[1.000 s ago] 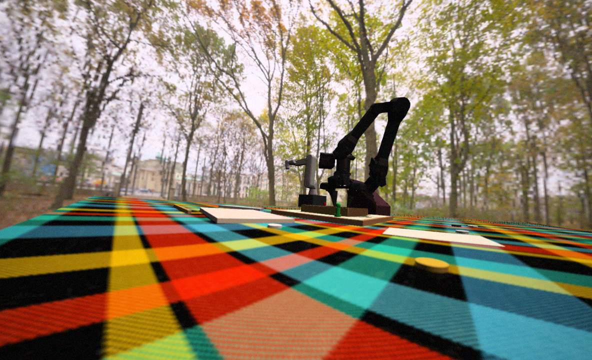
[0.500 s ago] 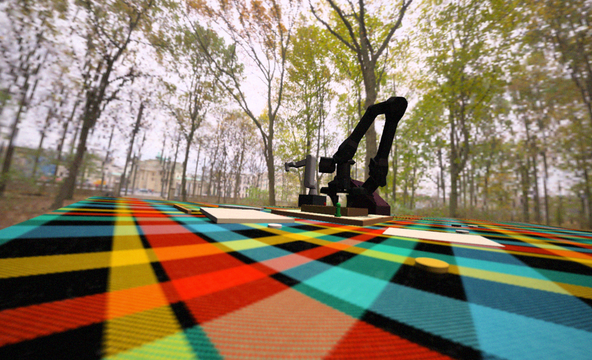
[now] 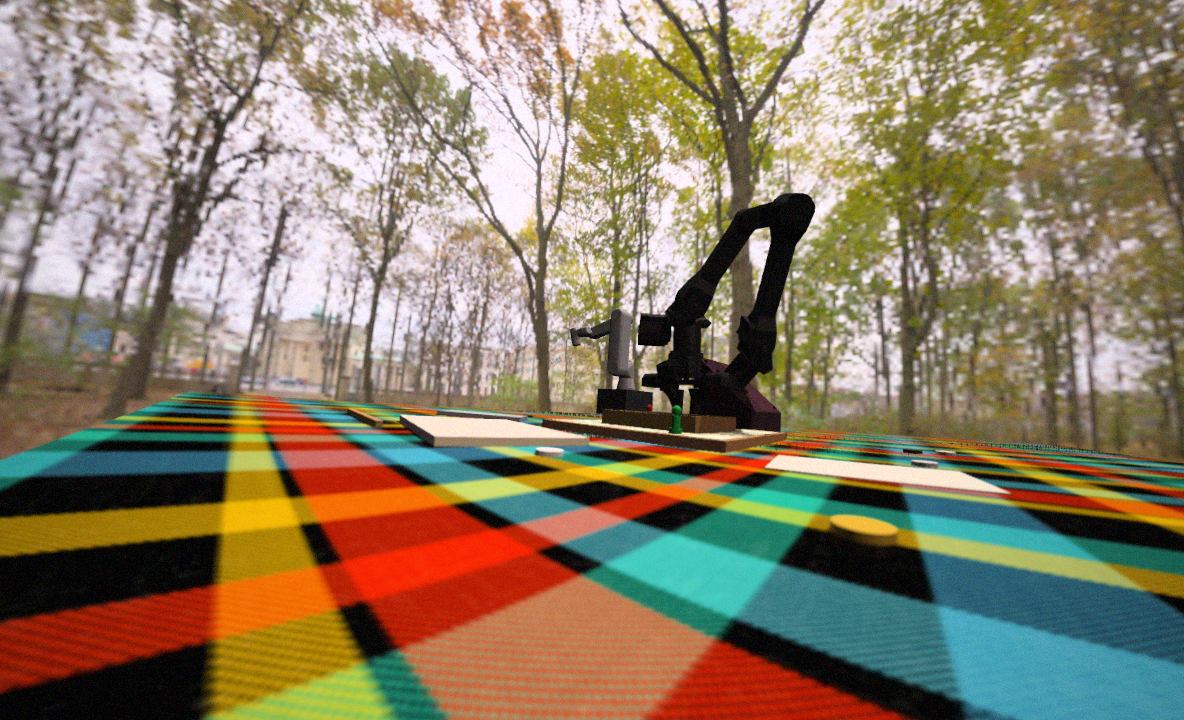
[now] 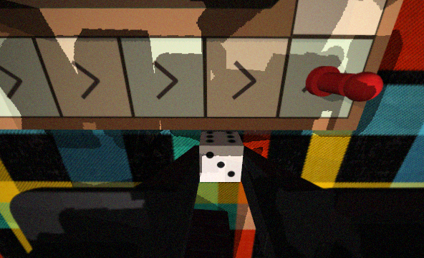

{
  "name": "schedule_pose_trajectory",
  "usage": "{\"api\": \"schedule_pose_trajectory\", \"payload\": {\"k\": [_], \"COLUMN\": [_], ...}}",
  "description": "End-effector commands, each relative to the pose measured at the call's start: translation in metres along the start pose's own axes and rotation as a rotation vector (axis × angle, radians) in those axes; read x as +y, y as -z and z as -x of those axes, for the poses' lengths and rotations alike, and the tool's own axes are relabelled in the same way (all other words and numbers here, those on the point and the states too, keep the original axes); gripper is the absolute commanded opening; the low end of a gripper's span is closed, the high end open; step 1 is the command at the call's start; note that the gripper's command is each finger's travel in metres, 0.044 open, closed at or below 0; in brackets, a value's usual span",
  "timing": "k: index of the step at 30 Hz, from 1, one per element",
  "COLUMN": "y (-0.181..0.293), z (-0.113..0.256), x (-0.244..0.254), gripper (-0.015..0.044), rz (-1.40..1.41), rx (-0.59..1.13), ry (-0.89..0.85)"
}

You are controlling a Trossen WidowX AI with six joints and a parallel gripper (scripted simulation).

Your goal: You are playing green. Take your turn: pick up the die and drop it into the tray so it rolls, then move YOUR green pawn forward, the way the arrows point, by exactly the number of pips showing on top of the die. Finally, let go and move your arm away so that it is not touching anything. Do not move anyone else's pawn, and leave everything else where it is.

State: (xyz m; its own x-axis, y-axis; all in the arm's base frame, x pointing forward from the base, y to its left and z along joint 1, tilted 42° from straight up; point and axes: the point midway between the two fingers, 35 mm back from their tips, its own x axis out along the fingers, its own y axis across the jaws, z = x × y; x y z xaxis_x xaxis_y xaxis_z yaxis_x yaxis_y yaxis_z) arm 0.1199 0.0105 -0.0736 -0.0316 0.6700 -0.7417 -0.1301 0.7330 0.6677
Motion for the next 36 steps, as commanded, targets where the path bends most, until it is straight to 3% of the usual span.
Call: {"api": "schedule_pose_trajectory", "payload": {"k": [1, 19, 36], "y": [-0.007, -0.009, -0.038], "z": [0.017, 0.118, 0.117], "x": [-0.007, -0.008, -0.006], "gripper": [0.0000, 0.0000, 0.0000], "rz": [0.008, 0.008, -0.305], "rx": [-0.008, -0.006, -0.011], "ry": [0.016, 0.015, 0.037]}}
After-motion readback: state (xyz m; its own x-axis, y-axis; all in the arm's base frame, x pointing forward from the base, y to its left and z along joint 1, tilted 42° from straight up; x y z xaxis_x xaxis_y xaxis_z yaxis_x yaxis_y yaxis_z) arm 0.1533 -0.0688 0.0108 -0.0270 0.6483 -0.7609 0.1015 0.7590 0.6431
